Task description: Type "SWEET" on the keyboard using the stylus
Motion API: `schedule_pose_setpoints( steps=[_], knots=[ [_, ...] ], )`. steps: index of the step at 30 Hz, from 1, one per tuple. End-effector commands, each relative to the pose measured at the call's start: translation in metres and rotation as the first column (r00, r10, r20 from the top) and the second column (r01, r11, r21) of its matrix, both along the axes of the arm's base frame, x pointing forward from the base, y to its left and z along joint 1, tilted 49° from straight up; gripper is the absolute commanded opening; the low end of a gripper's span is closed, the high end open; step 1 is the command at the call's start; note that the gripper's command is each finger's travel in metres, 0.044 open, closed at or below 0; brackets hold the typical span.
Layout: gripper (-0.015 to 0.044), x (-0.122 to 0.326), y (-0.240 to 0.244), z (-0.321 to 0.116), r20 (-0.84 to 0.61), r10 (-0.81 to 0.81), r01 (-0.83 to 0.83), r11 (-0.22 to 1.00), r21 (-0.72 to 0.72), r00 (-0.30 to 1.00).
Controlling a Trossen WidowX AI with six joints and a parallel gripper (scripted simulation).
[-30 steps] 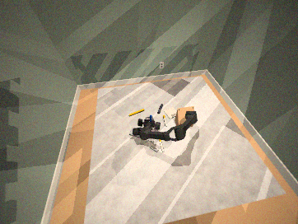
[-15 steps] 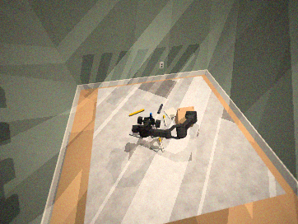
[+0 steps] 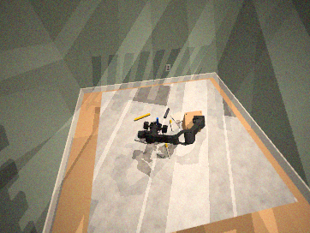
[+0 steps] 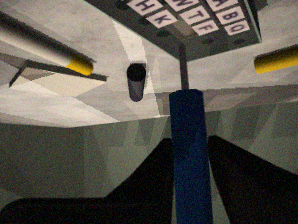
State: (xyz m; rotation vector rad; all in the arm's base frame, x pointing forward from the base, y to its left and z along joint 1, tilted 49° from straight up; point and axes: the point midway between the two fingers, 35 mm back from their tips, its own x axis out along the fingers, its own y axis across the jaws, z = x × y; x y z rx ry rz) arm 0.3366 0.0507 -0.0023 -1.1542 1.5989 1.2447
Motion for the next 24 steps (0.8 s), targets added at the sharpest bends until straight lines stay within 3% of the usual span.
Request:
schedule_pose_setpoints(
  steps=[1,8,22,24],
  knots=[
    [0.0,-0.01,0.007,0.013,0.0,-0.002,0.002,1.0,0.001,1.0],
    [0.0,-0.029,0.019,0.034,-0.001,0.002,-0.002,1.0,0.001,1.0],
    [0.0,-0.032,0.034,0.02,-0.002,0.002,-0.002,1.0,0.002,1.0],
    [0.0052,-0.032,0.035,0.018,-0.002,0.002,-0.002,1.0,0.002,1.0]
  ],
)
